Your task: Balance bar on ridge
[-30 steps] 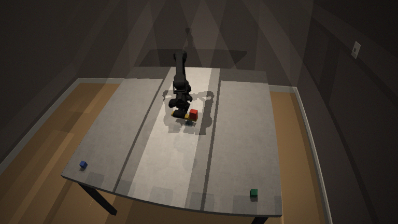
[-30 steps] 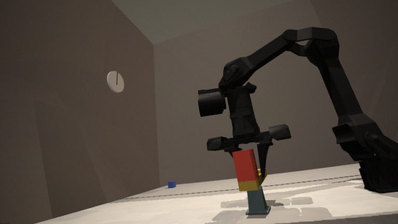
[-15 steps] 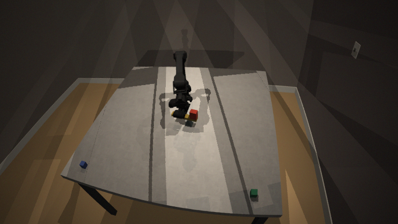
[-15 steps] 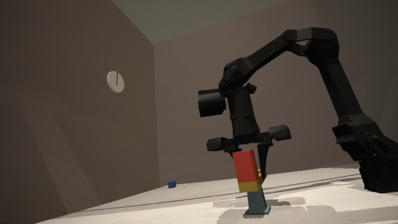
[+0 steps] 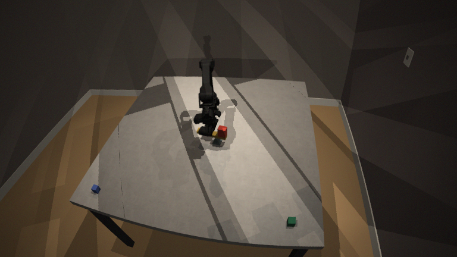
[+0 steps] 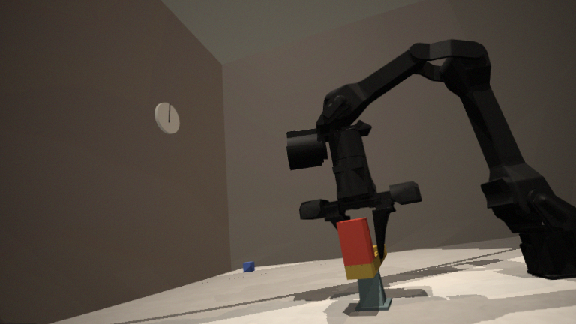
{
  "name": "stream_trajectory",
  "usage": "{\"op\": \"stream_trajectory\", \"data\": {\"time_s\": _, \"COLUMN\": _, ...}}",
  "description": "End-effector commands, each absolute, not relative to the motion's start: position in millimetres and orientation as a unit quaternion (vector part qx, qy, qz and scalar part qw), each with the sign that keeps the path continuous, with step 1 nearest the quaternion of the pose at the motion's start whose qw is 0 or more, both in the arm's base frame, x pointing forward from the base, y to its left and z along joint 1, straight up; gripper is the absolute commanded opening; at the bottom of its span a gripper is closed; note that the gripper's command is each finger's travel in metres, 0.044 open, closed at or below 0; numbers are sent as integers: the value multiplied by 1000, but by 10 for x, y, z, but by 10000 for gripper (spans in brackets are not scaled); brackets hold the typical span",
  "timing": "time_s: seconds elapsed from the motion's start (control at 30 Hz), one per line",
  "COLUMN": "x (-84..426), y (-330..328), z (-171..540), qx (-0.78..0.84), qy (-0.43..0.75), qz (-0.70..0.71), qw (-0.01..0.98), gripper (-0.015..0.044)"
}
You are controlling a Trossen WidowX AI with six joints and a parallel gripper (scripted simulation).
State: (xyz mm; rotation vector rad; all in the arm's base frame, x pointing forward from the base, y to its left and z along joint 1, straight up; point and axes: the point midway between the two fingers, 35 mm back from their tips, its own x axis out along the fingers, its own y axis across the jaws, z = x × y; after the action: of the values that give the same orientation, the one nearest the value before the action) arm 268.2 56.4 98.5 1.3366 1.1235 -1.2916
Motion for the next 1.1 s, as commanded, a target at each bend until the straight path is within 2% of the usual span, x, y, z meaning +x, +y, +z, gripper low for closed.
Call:
{"op": "stream_trajectory", "data": {"time_s": 0.0, "x": 2686, "y": 562, "z": 975, "qx": 545, "qy": 456, "qz": -527, "qw": 466, "gripper": 0}}
{"op": "stream_trajectory", "data": {"time_s": 1.07, "x": 2684, "y": 563, "z": 948, "qx": 545, "qy": 456, "qz": -527, "qw": 466, "gripper": 0}}
